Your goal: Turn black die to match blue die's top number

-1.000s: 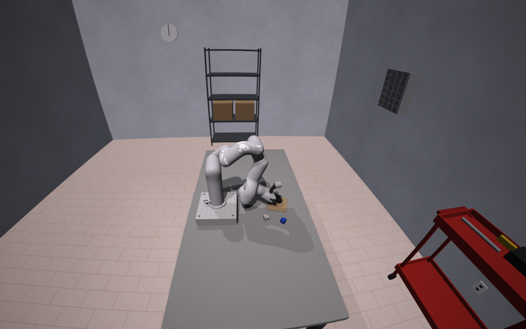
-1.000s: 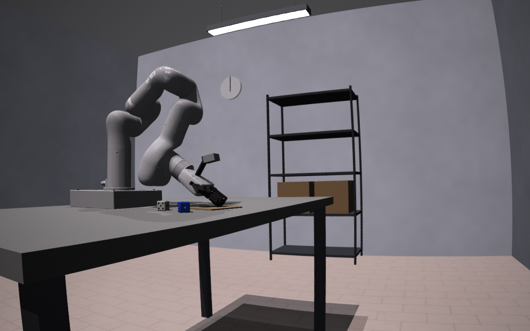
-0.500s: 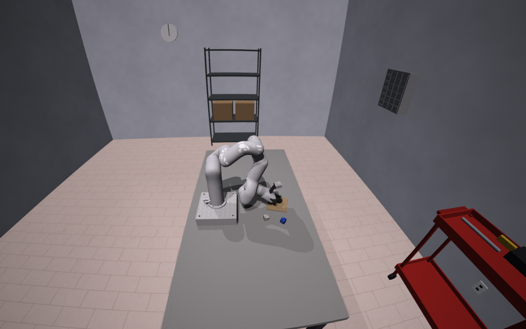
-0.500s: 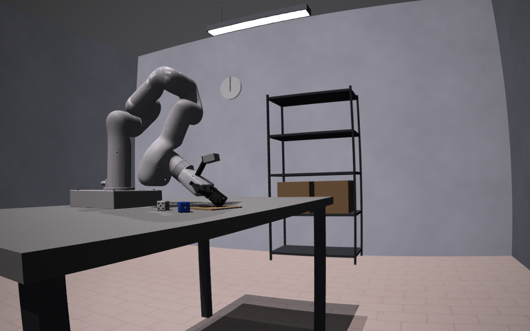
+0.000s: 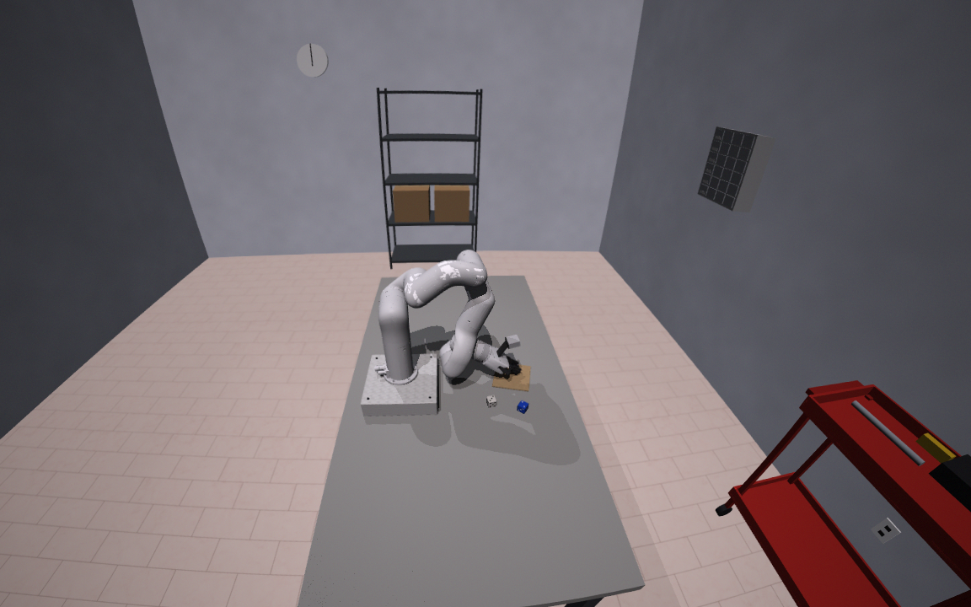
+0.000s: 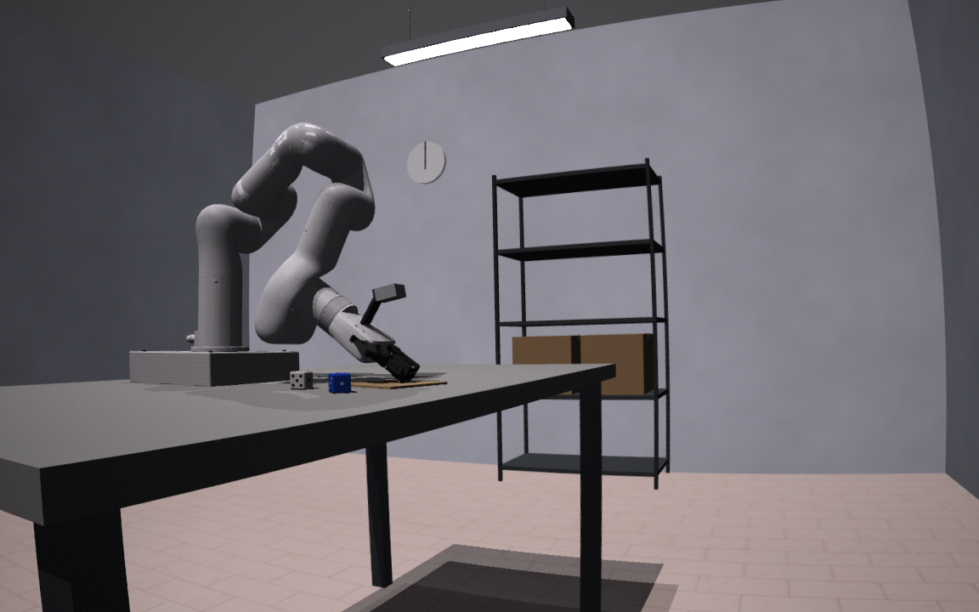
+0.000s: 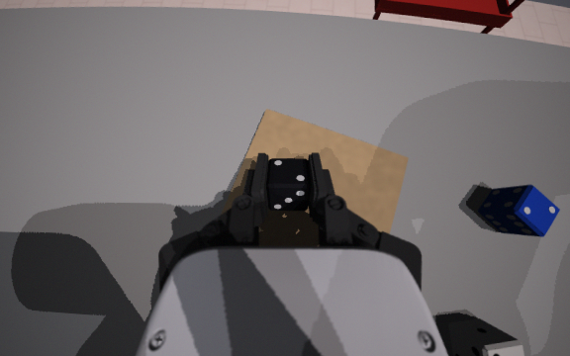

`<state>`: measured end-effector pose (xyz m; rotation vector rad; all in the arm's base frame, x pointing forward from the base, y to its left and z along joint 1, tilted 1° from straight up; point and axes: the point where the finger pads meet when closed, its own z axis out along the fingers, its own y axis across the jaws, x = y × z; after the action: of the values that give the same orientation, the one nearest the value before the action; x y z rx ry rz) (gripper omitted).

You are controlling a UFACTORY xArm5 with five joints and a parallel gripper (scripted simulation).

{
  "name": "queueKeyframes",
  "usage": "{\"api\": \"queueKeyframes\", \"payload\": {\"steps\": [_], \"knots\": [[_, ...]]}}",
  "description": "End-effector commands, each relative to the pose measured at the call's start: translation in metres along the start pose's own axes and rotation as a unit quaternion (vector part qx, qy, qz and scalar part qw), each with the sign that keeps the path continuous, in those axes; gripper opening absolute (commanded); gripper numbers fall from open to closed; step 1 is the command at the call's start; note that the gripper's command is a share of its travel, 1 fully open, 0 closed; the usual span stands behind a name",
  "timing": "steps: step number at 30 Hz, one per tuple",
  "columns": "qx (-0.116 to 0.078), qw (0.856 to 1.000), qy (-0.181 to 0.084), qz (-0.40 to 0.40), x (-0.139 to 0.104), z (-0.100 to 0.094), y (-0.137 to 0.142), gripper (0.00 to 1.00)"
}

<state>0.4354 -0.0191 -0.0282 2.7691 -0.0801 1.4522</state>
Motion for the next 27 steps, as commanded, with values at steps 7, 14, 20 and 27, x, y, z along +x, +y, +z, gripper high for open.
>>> {"api": "queueKeyframes", "payload": {"steps": [7,14,20,27], "knots": [[0.000,1.000,-0.001,0.000,-0.0005,0.0000,0.0000,0.39],[0.000,1.000,-0.001,0.000,-0.0005,0.0000,0.0000,0.47],[0.000,1.000,-0.001,0.000,-0.0005,0.0000,0.0000,0.47],[0.000,1.000,-0.001,0.000,-0.0005,0.0000,0.0000,0.47]]}}
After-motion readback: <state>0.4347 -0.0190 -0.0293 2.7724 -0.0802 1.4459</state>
